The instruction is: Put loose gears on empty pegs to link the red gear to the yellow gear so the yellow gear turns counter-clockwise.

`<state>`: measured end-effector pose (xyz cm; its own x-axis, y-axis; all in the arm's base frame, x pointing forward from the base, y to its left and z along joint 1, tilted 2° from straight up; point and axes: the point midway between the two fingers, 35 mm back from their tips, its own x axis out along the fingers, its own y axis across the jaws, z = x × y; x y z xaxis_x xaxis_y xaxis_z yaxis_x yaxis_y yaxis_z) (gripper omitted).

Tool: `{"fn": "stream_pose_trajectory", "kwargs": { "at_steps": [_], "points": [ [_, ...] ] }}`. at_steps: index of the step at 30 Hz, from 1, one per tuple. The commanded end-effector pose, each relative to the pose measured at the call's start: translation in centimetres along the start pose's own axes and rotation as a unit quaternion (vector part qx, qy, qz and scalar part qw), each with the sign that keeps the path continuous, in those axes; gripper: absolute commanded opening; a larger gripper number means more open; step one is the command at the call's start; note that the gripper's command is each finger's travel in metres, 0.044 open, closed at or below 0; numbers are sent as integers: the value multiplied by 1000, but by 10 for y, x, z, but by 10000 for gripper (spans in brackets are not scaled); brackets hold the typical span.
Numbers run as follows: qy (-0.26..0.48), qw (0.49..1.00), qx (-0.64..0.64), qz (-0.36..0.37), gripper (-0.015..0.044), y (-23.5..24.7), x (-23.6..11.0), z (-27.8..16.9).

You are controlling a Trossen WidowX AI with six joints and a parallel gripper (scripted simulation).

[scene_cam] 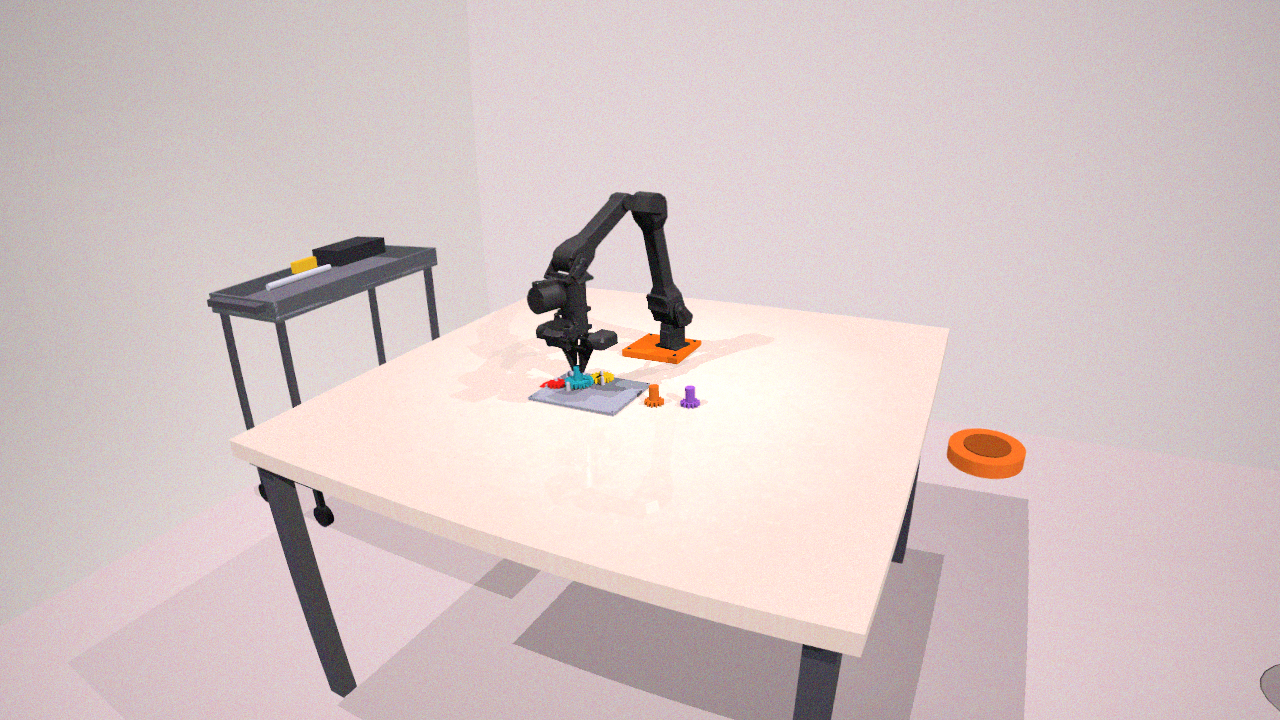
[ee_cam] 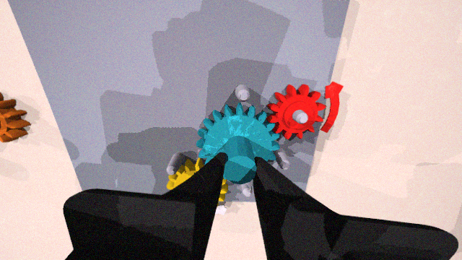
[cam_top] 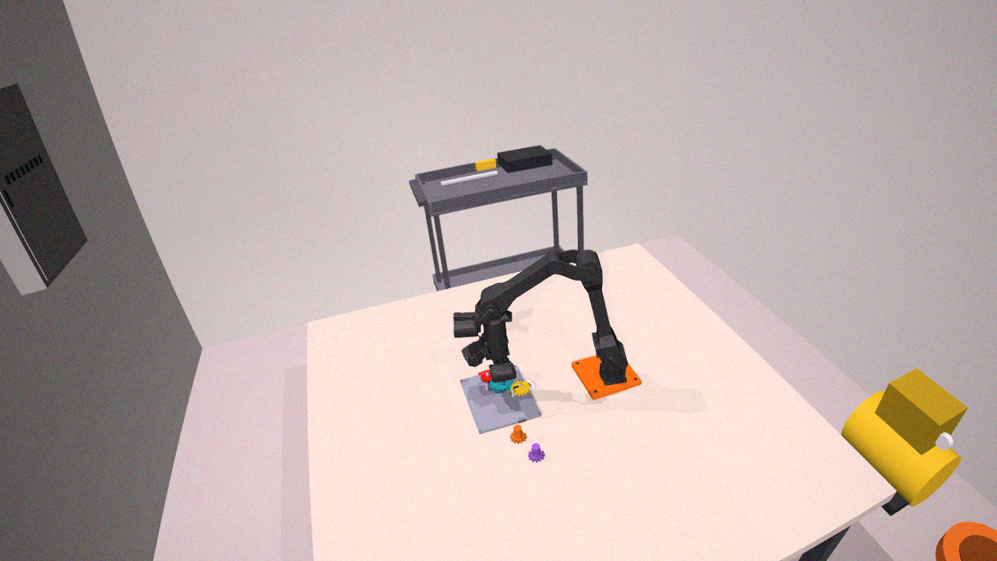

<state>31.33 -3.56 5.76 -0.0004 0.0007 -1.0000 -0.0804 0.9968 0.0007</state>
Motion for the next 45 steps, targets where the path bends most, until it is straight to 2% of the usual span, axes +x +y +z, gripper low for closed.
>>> {"fn": "stream_pose_trajectory", "kwargs": {
  "at_steps": [1,6,7,11,18,21,23,27,32,33,45],
  "points": [
    [0,1000,-24,1,0,0,1,0],
    [0,1000,1,1,131,0,0,0],
    [0,1000,9,1,140,0,-1,0],
    [0,1000,31,1,140,0,-6,0],
    [0,999,44,1,140,0,-44,1],
    [0,999,46,1,140,0,-48,0],
    [1,999,41,0,193,0,-49,0],
    [1,999,41,0,298,0,-89,-4],
    [1,999,41,0,429,0,-91,-4],
    [1,999,41,0,440,0,-91,-4],
    [1,999,41,0,440,0,-91,-4]
  ]
}}
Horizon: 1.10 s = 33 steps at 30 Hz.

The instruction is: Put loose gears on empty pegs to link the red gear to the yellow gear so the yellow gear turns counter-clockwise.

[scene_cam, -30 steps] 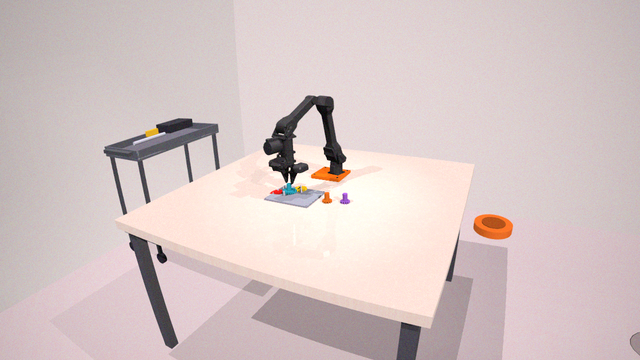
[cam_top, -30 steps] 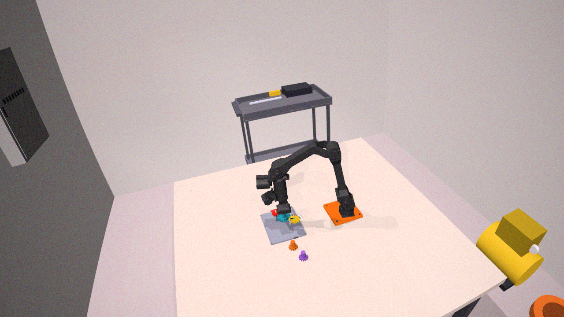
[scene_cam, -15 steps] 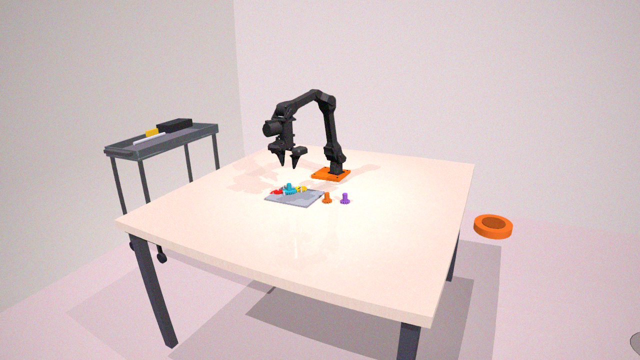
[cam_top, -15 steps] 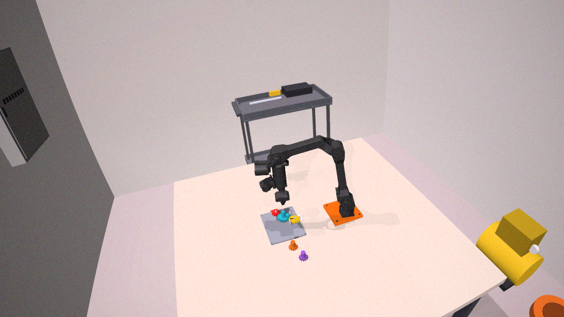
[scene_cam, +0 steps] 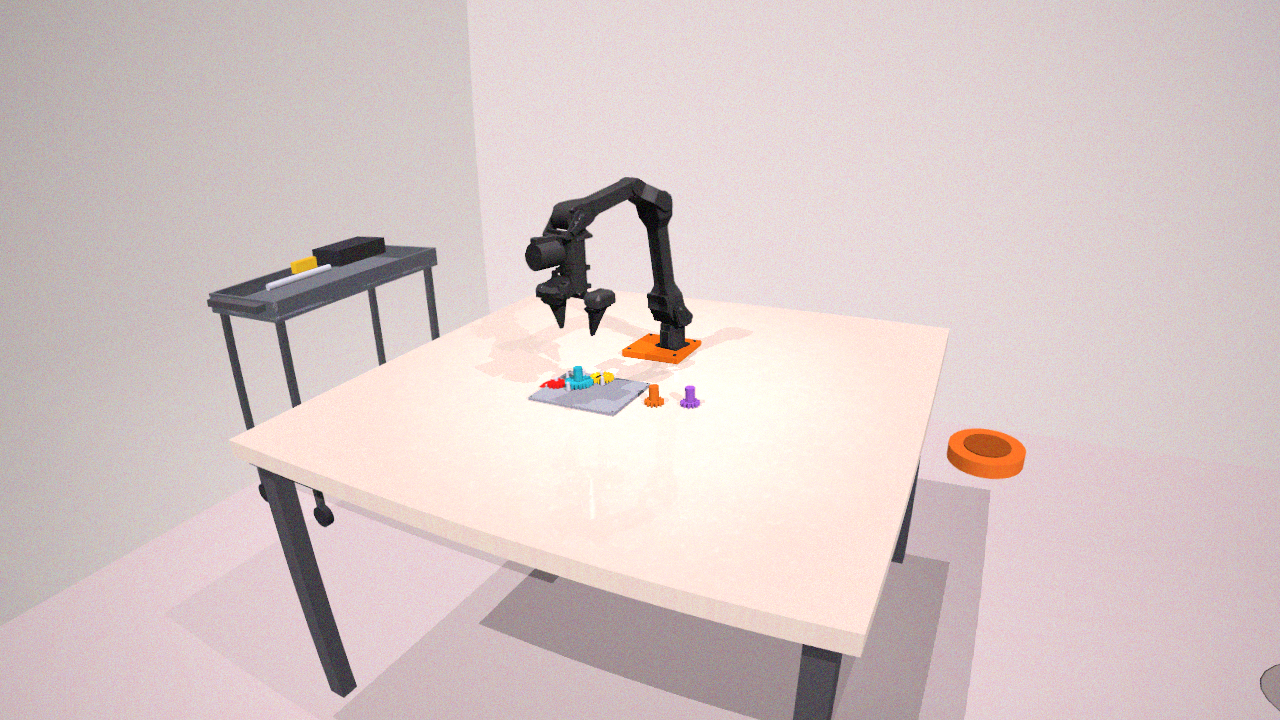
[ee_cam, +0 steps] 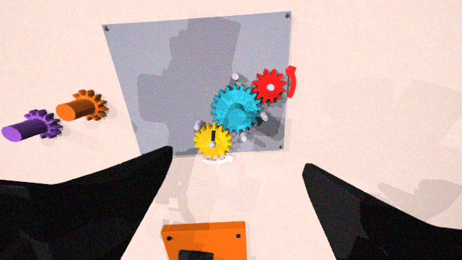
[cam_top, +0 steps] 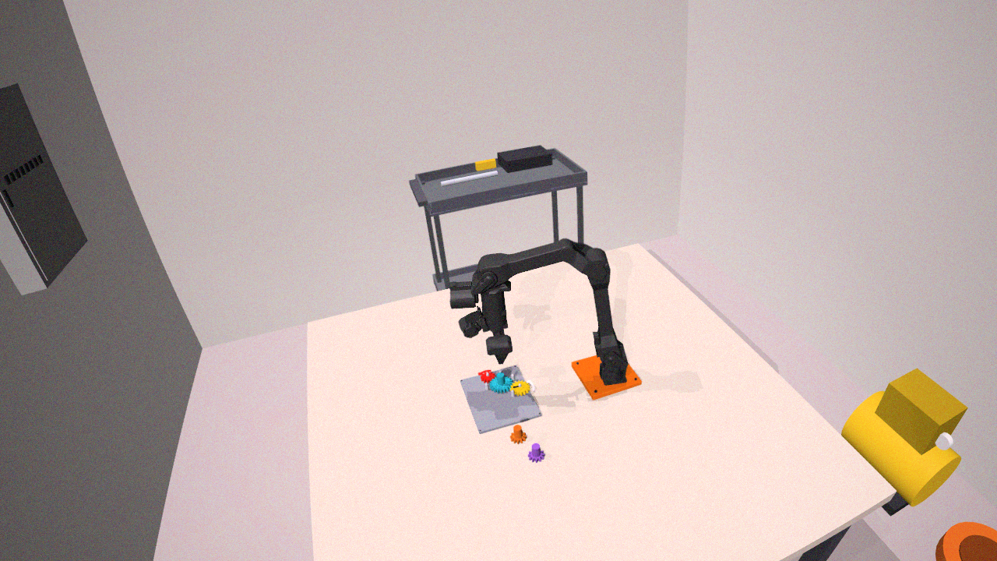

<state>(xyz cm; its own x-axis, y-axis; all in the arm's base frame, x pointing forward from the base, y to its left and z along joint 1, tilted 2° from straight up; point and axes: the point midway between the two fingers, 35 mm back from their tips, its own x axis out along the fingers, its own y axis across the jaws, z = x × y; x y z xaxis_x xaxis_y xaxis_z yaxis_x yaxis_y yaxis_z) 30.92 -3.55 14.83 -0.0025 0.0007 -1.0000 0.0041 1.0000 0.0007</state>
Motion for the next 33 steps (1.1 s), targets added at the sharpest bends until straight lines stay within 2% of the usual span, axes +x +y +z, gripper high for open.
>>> {"fn": "stream_pose_trajectory", "kwargs": {
  "at_steps": [1,33],
  "points": [
    [0,1000,-1,0,440,0,-1,0],
    [-1,1000,-1,0,440,10,-2,1]
  ]
}}
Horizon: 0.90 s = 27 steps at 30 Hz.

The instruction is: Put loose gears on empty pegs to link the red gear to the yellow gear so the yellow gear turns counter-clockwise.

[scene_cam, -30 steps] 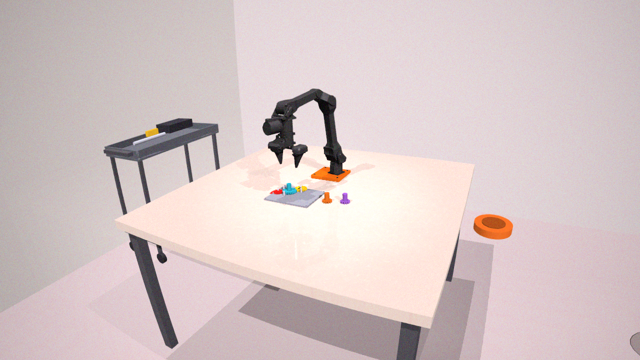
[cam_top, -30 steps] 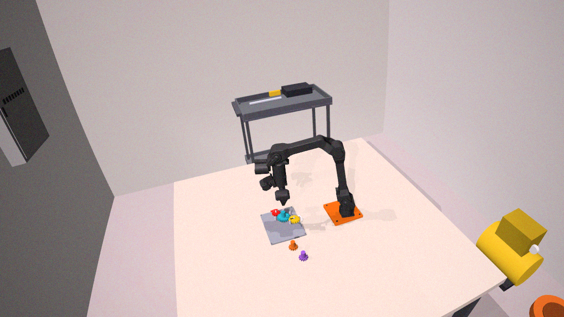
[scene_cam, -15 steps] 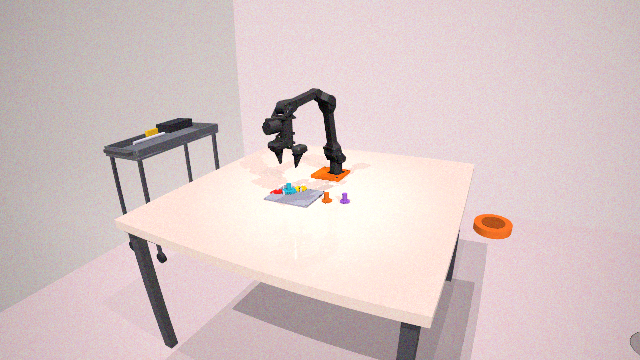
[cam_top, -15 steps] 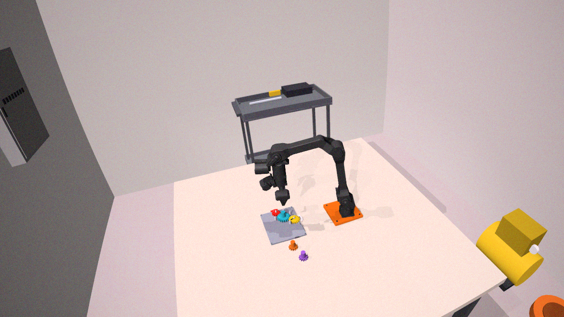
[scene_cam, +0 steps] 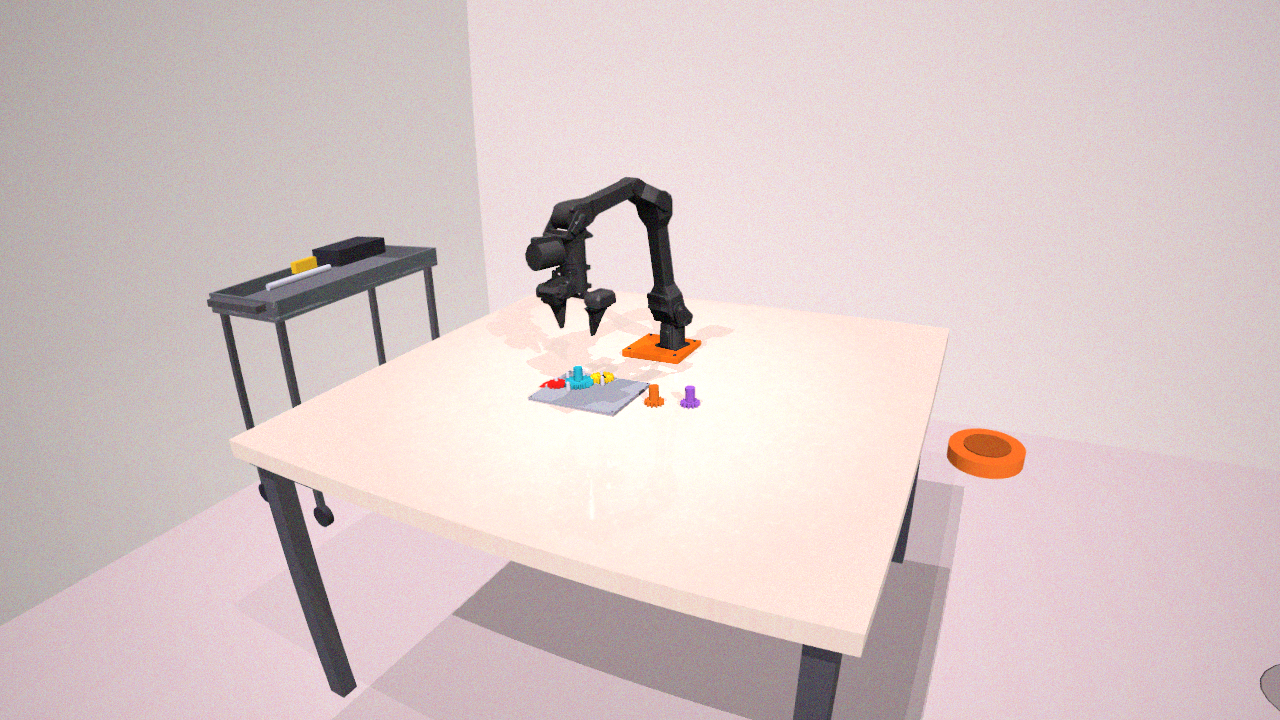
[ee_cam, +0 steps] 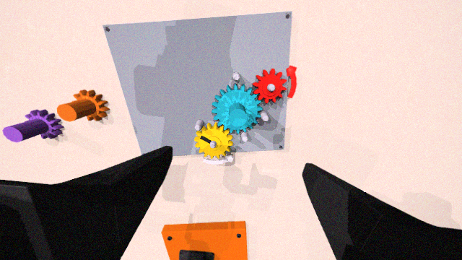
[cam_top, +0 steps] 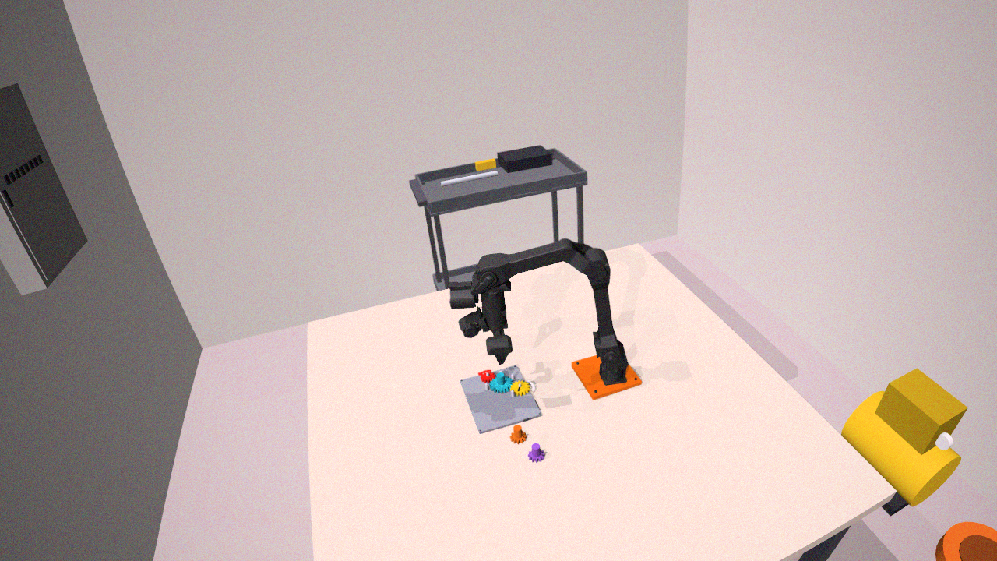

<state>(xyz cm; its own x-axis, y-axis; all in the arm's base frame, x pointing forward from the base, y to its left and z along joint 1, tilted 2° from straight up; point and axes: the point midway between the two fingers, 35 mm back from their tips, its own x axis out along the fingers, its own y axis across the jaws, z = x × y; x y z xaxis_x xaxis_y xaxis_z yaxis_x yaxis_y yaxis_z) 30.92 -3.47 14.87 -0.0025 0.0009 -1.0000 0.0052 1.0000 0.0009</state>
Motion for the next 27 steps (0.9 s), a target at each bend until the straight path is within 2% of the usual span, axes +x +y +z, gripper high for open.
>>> {"fn": "stream_pose_trajectory", "kwargs": {
  "at_steps": [1,9,18,23,27],
  "points": [
    [-1,1000,-1,1,440,21,-3,2],
    [-2,1000,-1,6,440,141,-19,-15],
    [2,1000,-2,12,440,257,-36,-89],
    [6,1000,-2,14,440,302,-45,-147],
    [7,1000,-2,14,440,307,-46,-156]
  ]
}}
